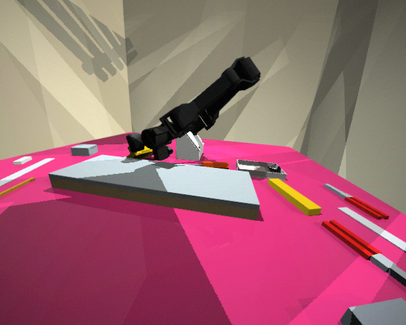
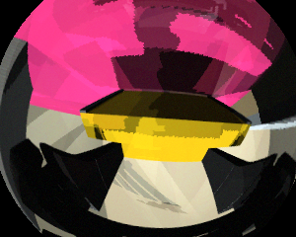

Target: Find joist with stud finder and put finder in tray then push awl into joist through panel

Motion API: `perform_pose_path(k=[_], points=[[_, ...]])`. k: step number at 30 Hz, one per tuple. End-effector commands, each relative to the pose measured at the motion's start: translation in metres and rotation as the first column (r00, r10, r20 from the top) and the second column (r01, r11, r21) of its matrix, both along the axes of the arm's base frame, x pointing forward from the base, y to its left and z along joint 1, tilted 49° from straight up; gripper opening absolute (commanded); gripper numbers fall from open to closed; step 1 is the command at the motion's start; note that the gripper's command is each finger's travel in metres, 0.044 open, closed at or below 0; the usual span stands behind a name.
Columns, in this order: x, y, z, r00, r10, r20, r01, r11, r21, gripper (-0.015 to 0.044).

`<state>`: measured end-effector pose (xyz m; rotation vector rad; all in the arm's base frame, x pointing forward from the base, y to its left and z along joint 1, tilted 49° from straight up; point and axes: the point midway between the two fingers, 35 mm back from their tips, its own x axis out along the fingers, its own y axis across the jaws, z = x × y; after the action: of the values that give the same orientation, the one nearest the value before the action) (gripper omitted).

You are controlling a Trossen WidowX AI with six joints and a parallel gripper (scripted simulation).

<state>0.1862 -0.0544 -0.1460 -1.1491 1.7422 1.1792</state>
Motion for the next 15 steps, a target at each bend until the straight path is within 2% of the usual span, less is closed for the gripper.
perform_pose_path(k=[1, 15], points=[[0.0009, 0.0039, -0.0003, 1.000, -0.002, 0.002, 0.002, 1.000, 0.021, 0.0380], [0.0015, 0.0055, 0.0008, 1.000, -0.002, 0.002, 0.002, 1.000, 0.021, 0.0380]])
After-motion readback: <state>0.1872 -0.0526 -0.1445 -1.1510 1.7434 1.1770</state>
